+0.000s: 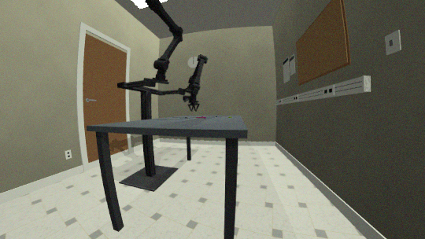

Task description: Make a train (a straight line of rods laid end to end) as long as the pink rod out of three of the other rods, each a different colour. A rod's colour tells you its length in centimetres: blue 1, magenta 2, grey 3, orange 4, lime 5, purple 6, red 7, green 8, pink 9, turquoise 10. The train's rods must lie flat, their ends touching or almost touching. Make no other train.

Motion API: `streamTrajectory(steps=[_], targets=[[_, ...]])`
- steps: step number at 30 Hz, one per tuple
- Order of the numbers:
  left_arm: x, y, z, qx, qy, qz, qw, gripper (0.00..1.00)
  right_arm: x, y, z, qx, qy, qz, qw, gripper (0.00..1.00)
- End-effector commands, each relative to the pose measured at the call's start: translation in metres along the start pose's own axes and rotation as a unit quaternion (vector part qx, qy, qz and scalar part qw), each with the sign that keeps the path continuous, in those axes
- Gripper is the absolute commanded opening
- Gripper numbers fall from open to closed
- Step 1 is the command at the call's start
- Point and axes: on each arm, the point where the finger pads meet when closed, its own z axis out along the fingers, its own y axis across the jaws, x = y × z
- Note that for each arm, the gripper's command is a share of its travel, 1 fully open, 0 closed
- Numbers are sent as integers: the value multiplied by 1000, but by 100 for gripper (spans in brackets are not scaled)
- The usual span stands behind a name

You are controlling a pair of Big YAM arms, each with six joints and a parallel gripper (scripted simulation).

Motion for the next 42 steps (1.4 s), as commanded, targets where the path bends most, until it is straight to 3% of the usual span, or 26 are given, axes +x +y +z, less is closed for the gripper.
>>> streamTrajectory(steps=[1,16,31,33,34,42], targets=[[-2,17,-13,-13,-6,-13,1000,100,-24,-11,-8,12,-31,5,999,100],[-1,18,-13,-12,-7,-187,982,100,-24,-11,-8,12,-31,5,999,100],[0,19,-12,-10,-9,-394,919,100,-24,-11,-8,12,-31,5,999,100],[0,19,-12,-10,-9,-394,919,100,-24,-11,-8,12,-31,5,999,100],[0,19,-11,-10,-9,-424,906,100,-24,-11,-8,12,-31,5,999,100],[0,20,-11,-9,-10,-515,857,100,-24,-11,-8,12,-31,5,999,100]])
